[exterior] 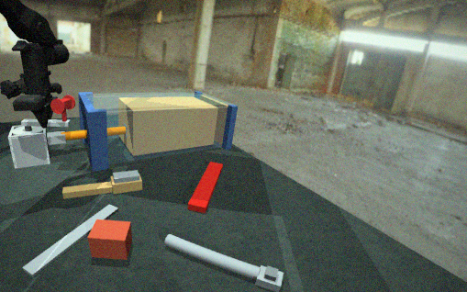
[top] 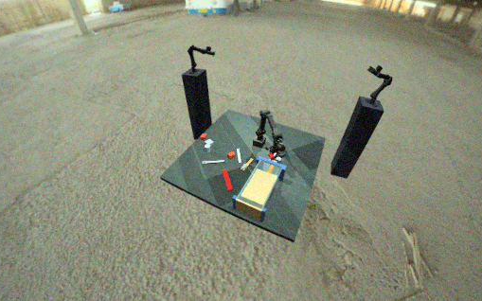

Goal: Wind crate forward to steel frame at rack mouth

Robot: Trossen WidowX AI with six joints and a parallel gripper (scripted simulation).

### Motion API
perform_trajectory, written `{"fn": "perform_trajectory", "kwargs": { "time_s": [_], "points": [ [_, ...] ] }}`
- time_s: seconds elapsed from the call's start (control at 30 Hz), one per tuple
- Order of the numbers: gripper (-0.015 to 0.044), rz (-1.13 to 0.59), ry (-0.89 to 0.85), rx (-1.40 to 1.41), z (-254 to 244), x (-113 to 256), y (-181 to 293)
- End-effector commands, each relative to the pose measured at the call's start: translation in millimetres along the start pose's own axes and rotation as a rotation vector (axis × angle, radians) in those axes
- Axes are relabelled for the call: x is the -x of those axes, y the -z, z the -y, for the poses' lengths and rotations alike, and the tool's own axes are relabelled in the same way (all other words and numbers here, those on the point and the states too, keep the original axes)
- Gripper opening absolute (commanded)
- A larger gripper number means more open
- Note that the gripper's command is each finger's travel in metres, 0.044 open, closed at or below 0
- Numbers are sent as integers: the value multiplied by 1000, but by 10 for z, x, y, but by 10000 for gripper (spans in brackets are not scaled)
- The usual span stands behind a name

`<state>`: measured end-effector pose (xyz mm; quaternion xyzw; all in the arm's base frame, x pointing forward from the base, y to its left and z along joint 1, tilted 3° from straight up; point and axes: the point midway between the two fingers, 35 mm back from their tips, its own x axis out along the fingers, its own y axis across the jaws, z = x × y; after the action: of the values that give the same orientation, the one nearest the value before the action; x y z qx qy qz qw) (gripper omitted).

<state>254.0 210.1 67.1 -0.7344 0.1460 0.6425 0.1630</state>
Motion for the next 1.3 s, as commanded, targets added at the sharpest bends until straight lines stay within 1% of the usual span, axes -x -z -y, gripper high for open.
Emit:
{"fn": "perform_trajectory", "kwargs": {
  "time_s": [0.0,0.27,0.67,1.07,1.27],
  "points": [
    [0,3,0,-1,0,8,-3],
    [0,0,0,-3,-4,-15,-5],
    [0,-7,-11,-151,-75,-26,-13],
    [0,-6,-14,-152,-76,-84,-15],
    [0,-4,-11,-108,-57,-116,-15]
  ]
}}
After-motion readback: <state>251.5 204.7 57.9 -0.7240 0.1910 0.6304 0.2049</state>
